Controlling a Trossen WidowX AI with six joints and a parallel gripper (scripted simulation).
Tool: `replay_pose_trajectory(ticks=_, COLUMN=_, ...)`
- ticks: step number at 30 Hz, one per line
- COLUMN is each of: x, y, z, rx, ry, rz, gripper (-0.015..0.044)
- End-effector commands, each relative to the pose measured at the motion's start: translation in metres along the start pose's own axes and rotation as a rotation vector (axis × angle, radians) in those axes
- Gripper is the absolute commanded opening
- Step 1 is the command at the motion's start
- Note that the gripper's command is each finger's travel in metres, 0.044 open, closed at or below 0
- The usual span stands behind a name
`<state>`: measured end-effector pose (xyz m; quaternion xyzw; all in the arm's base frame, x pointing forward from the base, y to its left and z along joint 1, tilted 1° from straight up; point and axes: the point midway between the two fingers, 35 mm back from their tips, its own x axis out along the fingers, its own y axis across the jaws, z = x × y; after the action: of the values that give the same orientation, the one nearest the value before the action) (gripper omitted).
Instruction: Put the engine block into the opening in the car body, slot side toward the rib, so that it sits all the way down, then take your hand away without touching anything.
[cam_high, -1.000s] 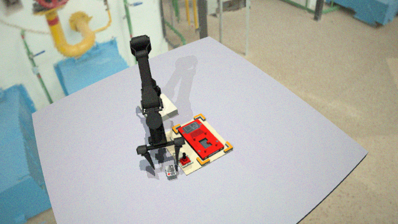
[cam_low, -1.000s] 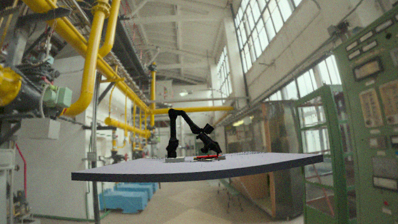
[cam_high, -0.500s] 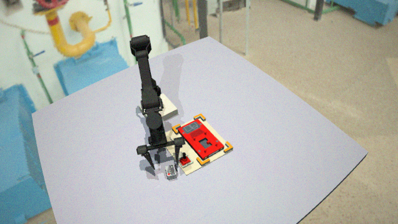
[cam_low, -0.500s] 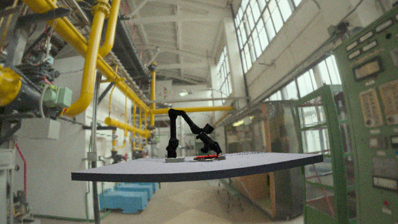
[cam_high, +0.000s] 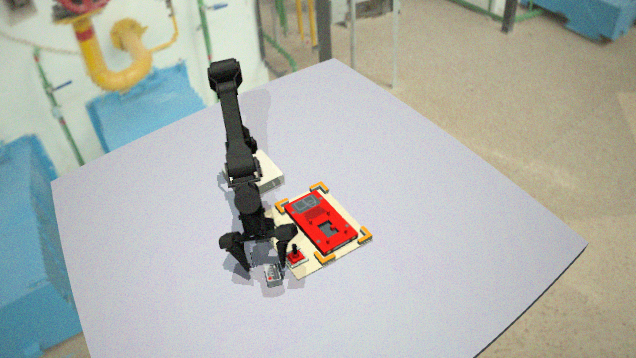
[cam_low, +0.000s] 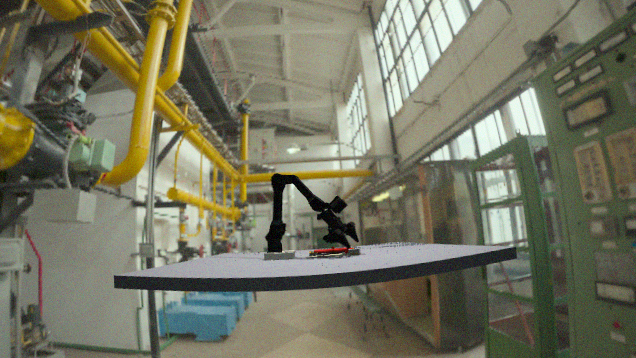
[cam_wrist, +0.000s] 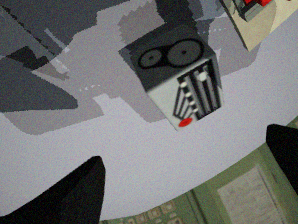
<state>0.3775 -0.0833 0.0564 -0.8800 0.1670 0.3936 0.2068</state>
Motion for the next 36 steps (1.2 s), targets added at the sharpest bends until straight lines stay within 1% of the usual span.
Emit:
replay_pose_trajectory(ticks=1, x=0.001, y=-0.001, z=-0.005, rx=0.134, ry=-0.025, rz=0.015, gripper=0.0440)
replay_pose_trajectory(ticks=18, x=0.004, y=-0.006, z=-0.016, rx=0.705, ry=-0.125, rz=0.114, gripper=0.0440)
replay_pose_trajectory(ticks=36, x=0.000, y=-0.010, z=-0.026, rx=1.301, ry=-0.171, rz=0.287, gripper=0.0440)
